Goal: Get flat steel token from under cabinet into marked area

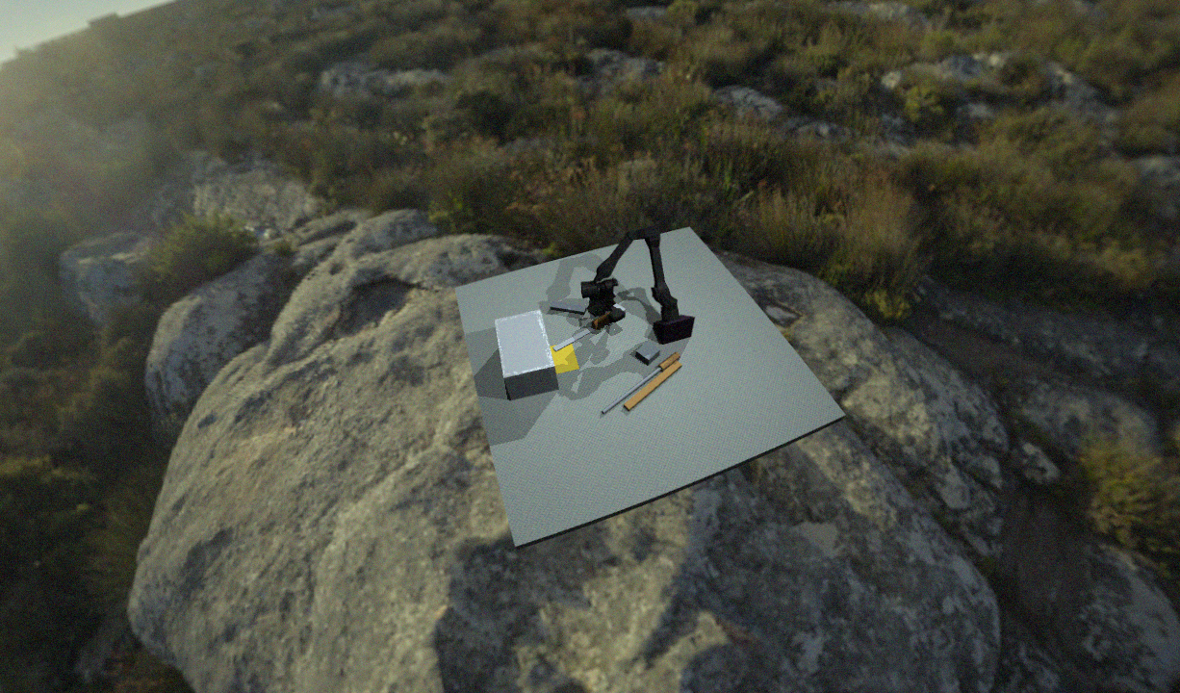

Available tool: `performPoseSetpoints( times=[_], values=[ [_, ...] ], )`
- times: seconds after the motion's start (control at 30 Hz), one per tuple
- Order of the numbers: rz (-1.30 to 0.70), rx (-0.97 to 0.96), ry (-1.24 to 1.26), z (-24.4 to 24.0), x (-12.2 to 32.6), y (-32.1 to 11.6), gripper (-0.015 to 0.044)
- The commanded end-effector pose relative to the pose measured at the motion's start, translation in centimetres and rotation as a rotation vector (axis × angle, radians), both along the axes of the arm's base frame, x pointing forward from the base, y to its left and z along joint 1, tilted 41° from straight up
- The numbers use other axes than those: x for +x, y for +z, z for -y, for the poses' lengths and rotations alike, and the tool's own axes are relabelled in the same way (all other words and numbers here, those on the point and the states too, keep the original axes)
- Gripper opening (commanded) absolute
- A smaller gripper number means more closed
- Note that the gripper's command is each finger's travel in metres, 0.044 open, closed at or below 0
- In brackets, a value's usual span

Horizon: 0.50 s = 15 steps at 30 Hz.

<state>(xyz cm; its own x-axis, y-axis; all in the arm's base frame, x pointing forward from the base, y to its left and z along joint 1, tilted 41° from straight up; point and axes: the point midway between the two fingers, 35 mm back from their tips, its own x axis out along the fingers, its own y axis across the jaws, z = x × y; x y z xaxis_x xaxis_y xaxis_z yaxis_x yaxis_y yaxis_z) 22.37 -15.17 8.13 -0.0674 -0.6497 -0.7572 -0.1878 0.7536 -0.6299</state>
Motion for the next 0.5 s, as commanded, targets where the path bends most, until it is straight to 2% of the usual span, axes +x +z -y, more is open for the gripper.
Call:
performPoseSetpoints(
  times=[0.0, 0.2, 0.37, 0.47],
  values=[
    [-0.004, -0.003, 0.0, 0.1, -0.15, -0.12, 0.027],
    [-0.006, -0.003, 0.003, 0.28, -0.49, -0.33, 0.027],
    [0.005, -0.002, 0.001, 0.16, -0.08, -0.09, 0.0139],
    [0.005, -0.002, 0.001, 0.16, -0.08, -0.09, 0.0118]
  ],
)
